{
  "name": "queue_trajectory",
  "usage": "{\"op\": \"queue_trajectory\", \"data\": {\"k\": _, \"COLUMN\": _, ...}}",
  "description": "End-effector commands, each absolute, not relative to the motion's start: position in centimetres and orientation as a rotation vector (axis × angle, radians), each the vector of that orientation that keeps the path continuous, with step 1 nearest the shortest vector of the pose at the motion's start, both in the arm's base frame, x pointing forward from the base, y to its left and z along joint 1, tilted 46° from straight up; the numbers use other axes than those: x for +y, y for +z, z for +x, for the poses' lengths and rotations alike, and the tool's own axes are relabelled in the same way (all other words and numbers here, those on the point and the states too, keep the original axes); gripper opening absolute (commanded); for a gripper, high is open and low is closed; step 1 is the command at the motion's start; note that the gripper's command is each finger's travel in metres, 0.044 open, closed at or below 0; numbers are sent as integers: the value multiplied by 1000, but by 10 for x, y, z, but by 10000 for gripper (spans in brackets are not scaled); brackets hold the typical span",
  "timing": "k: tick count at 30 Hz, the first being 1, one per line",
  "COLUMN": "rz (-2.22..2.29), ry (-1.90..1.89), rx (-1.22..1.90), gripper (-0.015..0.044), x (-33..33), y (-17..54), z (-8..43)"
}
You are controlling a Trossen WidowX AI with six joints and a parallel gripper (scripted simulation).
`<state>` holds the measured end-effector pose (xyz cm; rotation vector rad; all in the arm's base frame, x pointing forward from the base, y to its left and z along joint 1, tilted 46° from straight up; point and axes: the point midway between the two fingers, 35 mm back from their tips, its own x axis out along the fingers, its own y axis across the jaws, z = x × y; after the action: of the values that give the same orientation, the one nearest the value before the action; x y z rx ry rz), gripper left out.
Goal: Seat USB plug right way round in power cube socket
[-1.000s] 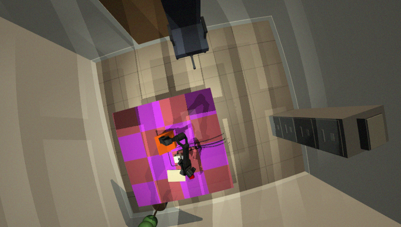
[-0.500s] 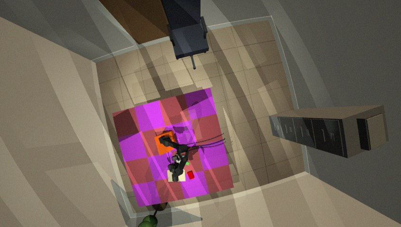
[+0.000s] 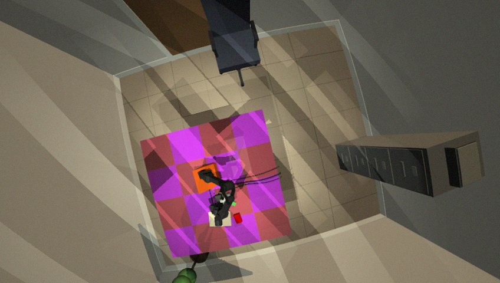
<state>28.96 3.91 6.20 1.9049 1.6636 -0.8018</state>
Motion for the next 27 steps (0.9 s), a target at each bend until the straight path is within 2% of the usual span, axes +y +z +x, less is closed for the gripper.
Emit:
{"op": "queue_trajectory", "data": {"k": 1, "rz": 1914, "ry": -801, "rx": 1667, "gripper": 440, "x": 43, "y": 59, "z": 290}}
{"op": "queue_trajectory", "data": {"k": 24, "rz": 1914, "ry": -800, "rx": 1668, "gripper": 440, "x": 57, "y": 45, "z": 292}}
{"op": "queue_trajectory", "data": {"k": 27, "rz": 1905, "ry": -801, "rx": 1665, "gripper": 361, "x": 56, "y": 46, "z": 292}}
